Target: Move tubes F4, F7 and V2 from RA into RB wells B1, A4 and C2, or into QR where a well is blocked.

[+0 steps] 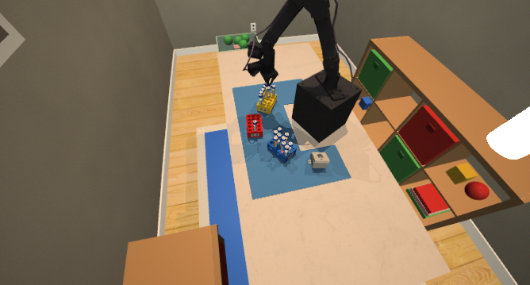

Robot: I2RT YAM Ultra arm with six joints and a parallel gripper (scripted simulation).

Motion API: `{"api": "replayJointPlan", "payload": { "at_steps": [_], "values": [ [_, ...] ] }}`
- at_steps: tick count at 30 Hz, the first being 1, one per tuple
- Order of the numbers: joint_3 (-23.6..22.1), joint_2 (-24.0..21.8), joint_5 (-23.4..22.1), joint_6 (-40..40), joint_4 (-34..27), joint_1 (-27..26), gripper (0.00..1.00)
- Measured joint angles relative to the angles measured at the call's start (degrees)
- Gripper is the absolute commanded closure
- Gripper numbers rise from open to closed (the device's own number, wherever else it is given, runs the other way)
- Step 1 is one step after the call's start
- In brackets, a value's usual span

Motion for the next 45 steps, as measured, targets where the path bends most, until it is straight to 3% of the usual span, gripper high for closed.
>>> {"api": "replayJointPlan", "payload": {
  "at_steps": [45],
  "values": [
    [-0.48,1.86,0.00,0.37,2.58,0.35,1.00]
  ]
}}
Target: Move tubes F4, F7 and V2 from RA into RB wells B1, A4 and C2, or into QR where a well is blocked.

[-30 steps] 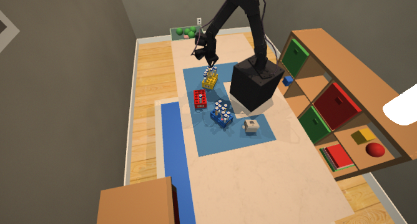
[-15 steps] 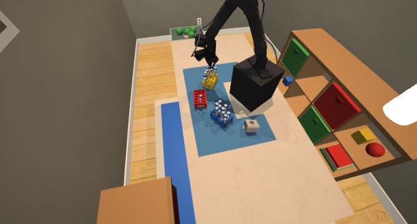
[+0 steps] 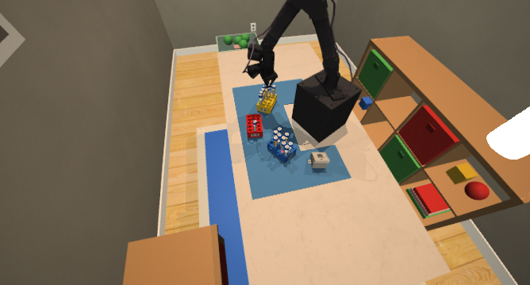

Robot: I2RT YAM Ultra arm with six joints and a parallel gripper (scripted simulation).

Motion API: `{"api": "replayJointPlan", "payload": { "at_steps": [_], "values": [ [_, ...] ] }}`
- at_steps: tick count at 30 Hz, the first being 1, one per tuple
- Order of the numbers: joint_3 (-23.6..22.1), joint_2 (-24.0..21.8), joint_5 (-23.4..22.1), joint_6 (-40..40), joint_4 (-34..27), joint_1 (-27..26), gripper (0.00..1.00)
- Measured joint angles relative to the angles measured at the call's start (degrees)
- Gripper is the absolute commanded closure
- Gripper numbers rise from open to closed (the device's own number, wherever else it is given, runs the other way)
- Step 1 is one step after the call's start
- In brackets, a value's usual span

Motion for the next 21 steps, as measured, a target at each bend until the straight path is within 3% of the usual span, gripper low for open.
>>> {"api": "replayJointPlan", "payload": {
  "at_steps": [21],
  "values": [
    [-0.37,0.90,0.00,-0.09,1.29,0.00,1.00]
  ]
}}
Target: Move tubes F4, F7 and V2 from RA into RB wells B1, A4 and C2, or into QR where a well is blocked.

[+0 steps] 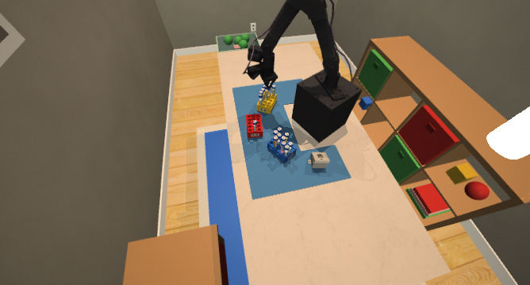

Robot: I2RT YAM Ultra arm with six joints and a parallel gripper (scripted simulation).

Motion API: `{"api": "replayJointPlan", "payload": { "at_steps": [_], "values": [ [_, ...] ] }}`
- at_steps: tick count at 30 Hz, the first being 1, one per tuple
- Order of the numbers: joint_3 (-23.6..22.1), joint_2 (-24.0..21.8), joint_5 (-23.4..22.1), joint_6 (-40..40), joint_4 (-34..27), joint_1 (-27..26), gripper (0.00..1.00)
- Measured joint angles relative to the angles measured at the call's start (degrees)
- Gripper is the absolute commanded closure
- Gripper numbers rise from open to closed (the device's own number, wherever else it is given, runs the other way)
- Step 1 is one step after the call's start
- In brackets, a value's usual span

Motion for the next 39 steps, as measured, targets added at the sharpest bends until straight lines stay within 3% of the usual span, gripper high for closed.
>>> {"api": "replayJointPlan", "payload": {
  "at_steps": [39],
  "values": [
    [-0.63,1.90,0.00,-0.15,2.51,-0.28,1.00]
  ]
}}
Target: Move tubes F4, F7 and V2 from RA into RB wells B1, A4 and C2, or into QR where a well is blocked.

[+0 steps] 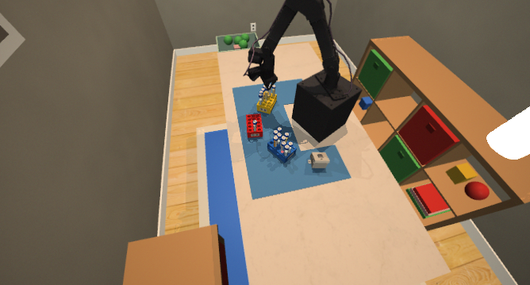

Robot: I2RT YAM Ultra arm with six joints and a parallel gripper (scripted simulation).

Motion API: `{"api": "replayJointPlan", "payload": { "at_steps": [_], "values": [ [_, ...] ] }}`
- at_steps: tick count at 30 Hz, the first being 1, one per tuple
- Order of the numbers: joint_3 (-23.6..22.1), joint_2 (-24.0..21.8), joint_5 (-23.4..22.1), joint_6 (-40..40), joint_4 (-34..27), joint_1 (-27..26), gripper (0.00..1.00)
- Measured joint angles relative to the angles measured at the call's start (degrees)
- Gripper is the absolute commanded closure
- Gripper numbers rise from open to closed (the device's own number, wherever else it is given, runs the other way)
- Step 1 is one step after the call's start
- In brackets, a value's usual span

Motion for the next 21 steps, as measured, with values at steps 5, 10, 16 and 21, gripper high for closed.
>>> {"api": "replayJointPlan", "payload": {
  "at_steps": [5,10,16,21],
  "values": [
    [0.02,0.39,0.00,0.02,0.28,0.00,1.00],
    [0.46,0.90,0.00,0.02,0.46,0.00,1.00],
    [0.48,0.94,0.00,-0.17,0.85,0.00,1.00],
    [0.46,1.81,0.00,-0.39,1.29,-0.35,1.00]
  ]
}}
